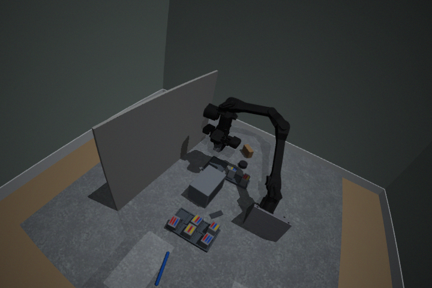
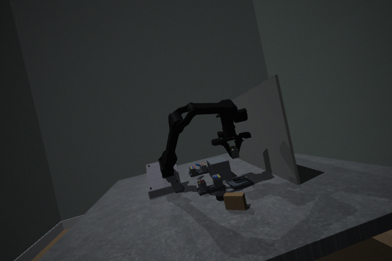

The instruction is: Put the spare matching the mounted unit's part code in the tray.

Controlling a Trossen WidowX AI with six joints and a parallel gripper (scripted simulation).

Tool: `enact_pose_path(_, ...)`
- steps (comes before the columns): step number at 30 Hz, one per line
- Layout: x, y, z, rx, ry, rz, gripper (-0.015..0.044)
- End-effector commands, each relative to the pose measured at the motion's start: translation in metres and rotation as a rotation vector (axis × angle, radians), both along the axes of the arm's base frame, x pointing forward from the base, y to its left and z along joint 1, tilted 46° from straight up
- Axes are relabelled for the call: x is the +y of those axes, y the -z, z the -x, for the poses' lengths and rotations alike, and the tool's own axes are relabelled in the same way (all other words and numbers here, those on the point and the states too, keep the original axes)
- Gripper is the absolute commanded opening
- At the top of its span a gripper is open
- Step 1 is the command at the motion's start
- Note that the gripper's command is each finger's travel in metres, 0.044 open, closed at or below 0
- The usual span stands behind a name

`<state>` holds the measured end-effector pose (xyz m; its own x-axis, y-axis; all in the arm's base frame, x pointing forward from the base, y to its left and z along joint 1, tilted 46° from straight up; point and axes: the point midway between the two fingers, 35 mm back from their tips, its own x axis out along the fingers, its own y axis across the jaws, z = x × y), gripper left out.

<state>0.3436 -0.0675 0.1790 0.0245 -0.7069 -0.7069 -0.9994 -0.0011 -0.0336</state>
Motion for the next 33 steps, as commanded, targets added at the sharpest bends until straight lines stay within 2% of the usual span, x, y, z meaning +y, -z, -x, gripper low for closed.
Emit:
enact_pose_path(1,-0.003,0.003,0.000,0.005,-0.004,0.004,0.0000)
enact_pose_path(33,-0.021,0.022,-0.003,0.004,-0.004,0.002,0.0000)
